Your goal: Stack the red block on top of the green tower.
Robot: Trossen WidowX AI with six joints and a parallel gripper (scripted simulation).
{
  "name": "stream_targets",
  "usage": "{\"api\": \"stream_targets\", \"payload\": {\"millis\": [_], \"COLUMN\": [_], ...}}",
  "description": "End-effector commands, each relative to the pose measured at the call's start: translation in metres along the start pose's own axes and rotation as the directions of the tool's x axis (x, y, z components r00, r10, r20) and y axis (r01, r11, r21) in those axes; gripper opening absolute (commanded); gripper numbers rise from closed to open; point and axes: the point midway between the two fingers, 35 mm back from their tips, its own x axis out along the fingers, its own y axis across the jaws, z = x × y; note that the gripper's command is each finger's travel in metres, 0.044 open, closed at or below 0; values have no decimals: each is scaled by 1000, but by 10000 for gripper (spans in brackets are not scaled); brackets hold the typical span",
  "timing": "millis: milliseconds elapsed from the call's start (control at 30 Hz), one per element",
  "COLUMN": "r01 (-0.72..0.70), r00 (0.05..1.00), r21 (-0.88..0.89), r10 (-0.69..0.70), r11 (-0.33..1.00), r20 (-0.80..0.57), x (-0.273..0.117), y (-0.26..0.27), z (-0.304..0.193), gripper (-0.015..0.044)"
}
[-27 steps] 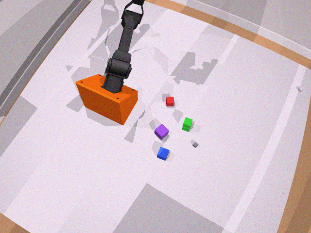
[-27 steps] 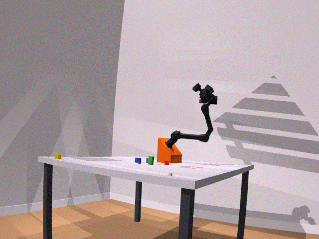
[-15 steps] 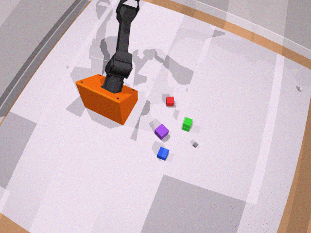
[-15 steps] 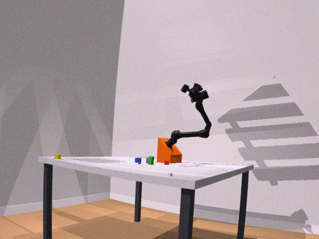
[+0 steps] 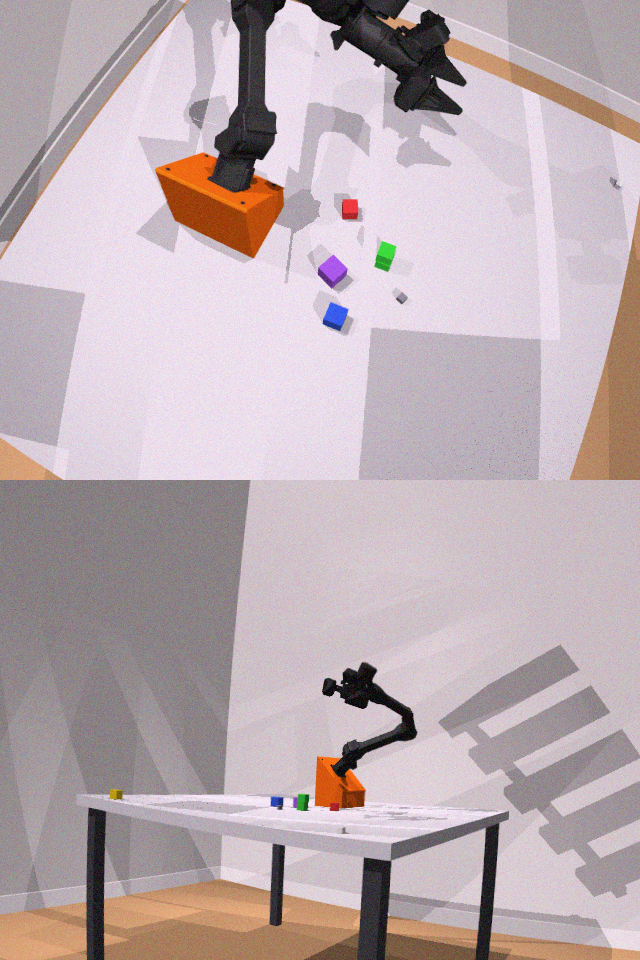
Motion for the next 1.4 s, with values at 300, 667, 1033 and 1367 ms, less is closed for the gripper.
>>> {"api": "stream_targets", "payload": {"millis": [300,667,1033,1367], "r01": [-233,-416,-416,-417], "r00": [747,340,340,340], "r21": [56,185,184,187], "r10": [216,341,340,344], "r11": [971,890,890,889], "r20": [-629,-876,-877,-875], "x": [45,-1,5,19], "y": [21,58,62,79], "z": [-208,-319,-320,-355], "gripper": [440,440,440,440]}}
